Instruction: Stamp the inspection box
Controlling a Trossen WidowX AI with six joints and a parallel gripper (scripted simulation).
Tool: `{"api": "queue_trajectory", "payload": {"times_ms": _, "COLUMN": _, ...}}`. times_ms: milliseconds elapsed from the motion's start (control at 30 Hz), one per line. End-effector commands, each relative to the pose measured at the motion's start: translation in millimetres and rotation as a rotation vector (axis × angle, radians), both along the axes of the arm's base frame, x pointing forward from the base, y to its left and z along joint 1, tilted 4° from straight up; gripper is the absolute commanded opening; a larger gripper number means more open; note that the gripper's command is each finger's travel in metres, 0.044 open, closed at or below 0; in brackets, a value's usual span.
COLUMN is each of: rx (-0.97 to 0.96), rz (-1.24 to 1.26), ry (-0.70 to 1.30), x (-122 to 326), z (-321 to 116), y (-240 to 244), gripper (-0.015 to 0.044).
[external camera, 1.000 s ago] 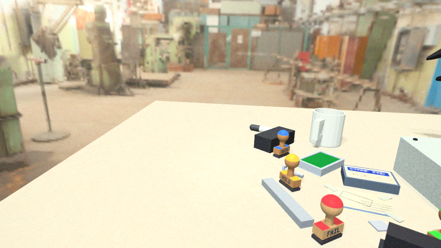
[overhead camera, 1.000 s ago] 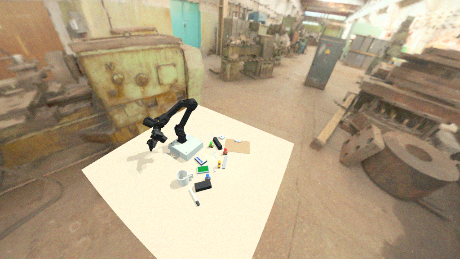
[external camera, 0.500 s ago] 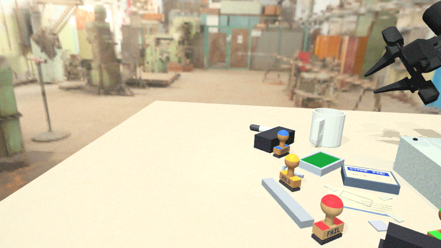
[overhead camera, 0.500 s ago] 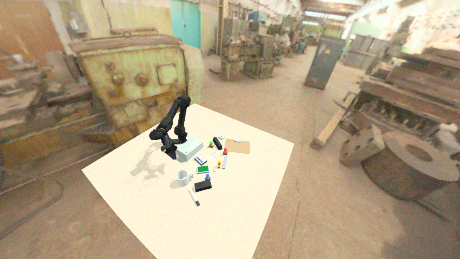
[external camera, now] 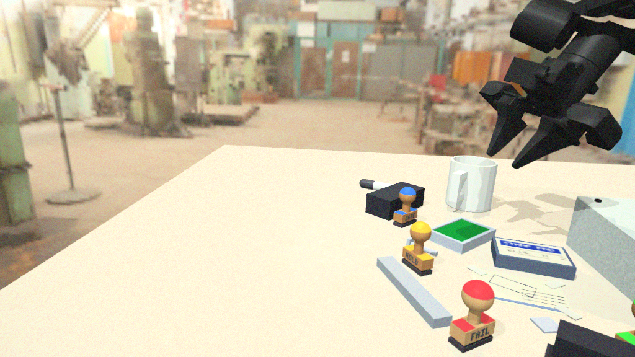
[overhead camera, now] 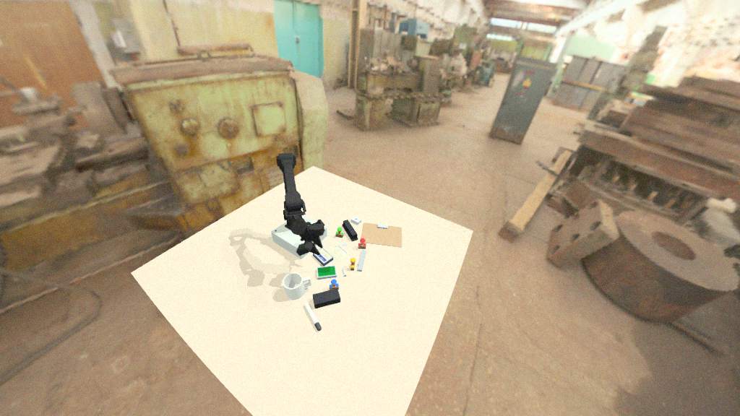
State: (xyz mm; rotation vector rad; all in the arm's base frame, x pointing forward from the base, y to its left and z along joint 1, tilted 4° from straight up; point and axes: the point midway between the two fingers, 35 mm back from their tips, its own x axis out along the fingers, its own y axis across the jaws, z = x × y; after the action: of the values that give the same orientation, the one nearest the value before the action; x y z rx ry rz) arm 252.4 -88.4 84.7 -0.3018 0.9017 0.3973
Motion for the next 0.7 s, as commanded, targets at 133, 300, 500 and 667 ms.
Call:
{"api": "queue_trajectory", "payload": {"times_ms": 133, "rx": 0.125, "rz": -0.084, "ry": 0.248, "x": 11.2, "z": -8.0, "y": 75.0, "gripper": 0.0214}}
{"api": "queue_trajectory", "payload": {"times_ms": 300, "rx": 0.148, "rz": -0.166, "ry": 0.415, "x": 4.1, "z": -11.5, "y": 127.9, "gripper": 0.0214}}
{"api": "queue_trajectory", "payload": {"times_ms": 500, "rx": 0.102, "rz": -0.287, "ry": 0.565, "x": -18.0, "z": -13.8, "y": 184.0, "gripper": 0.0214}}
{"api": "queue_trajectory", "payload": {"times_ms": 667, "rx": 0.026, "rz": -0.4, "ry": 0.628, "x": -44.4, "z": -14.0, "y": 221.2, "gripper": 0.0214}}
